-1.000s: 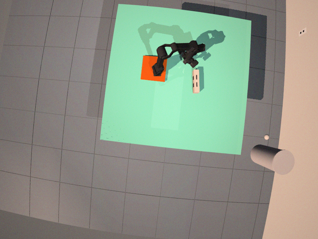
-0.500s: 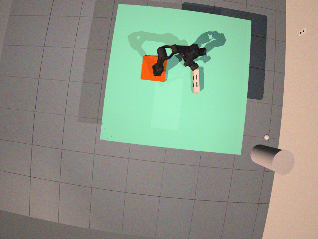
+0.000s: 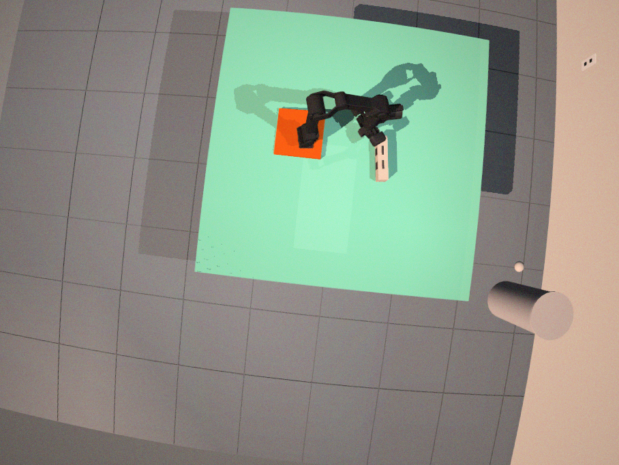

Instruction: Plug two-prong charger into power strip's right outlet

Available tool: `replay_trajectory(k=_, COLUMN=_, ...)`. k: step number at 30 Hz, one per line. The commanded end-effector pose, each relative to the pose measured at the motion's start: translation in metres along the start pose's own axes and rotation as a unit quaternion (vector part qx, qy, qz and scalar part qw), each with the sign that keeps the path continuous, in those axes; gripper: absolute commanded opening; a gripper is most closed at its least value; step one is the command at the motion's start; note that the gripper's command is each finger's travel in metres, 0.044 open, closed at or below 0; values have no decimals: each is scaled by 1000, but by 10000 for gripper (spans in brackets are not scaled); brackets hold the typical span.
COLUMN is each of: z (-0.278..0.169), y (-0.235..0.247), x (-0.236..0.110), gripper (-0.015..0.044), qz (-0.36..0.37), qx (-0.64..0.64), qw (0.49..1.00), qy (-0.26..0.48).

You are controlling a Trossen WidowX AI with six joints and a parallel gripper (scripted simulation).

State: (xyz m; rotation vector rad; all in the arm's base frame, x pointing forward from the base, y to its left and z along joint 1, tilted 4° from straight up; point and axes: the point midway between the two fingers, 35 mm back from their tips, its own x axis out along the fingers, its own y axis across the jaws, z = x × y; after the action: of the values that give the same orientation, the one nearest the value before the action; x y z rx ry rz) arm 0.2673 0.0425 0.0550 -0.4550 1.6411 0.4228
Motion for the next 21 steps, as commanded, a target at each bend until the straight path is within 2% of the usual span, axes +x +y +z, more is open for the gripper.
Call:
replay_trajectory(k=1, z=-4, y=-7, x=3, gripper=0, qz=-1, qx=9, qw=1000, qy=2)
replay_trajectory(k=21, z=-27, y=-41, x=13, gripper=0, qz=1, qx=77, qw=997, qy=2)
